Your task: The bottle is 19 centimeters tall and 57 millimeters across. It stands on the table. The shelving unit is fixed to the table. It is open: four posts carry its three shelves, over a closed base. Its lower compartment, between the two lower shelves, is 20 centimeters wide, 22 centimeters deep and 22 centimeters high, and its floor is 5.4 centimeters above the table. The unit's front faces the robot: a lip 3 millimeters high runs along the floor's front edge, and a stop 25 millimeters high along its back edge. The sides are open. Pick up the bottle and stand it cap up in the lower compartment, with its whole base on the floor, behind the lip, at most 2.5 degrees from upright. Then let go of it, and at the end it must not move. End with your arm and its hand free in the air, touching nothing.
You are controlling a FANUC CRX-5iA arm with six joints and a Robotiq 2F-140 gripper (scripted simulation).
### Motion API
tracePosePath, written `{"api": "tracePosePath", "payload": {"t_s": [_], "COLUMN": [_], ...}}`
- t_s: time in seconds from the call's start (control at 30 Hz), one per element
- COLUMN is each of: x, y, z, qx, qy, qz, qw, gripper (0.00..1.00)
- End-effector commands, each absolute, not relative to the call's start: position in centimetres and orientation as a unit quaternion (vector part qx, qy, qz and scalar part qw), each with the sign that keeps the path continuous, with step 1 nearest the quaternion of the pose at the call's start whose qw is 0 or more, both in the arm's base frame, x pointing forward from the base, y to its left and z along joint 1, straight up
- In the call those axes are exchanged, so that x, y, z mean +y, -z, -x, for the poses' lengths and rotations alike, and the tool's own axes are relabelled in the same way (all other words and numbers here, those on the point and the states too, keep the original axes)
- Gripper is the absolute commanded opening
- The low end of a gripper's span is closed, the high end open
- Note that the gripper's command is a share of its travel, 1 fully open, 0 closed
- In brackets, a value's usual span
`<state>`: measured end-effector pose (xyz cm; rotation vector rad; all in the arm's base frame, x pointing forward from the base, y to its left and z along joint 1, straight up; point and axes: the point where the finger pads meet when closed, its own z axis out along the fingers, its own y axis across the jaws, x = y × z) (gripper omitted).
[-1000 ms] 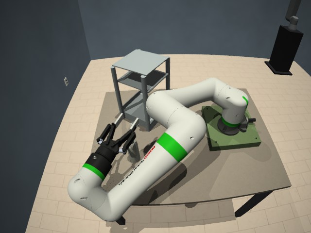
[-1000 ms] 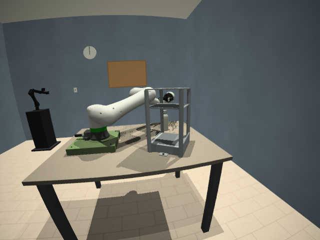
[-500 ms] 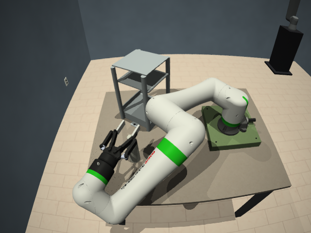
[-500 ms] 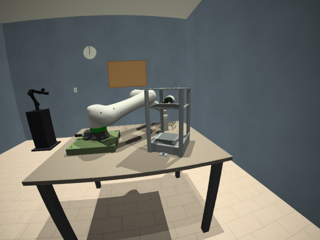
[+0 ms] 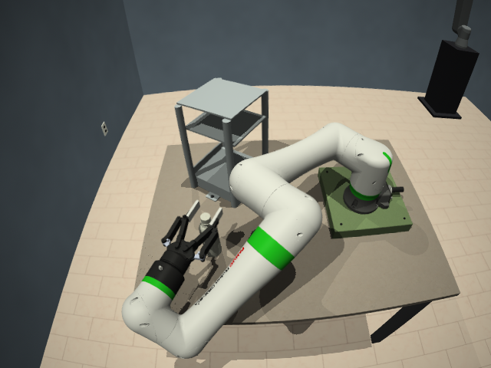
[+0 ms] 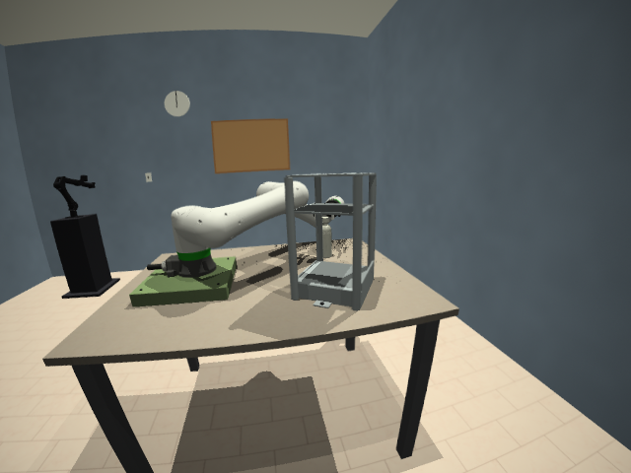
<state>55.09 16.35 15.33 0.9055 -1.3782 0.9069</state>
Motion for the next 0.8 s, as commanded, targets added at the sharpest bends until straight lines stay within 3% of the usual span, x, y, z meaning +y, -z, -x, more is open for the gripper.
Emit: {"api": "tracePosePath", "payload": {"t_s": [0.0, 0.77], "x": [16.4, 16.4], "y": [-14.4, -9.5], "z": [-55.1, -55.1], "qx": [-0.592, -0.592], "qy": [-0.389, -0.389], "qz": [-0.389, -0.389], "qw": [0.589, 0.589], "gripper": [0.46, 0.46]}}
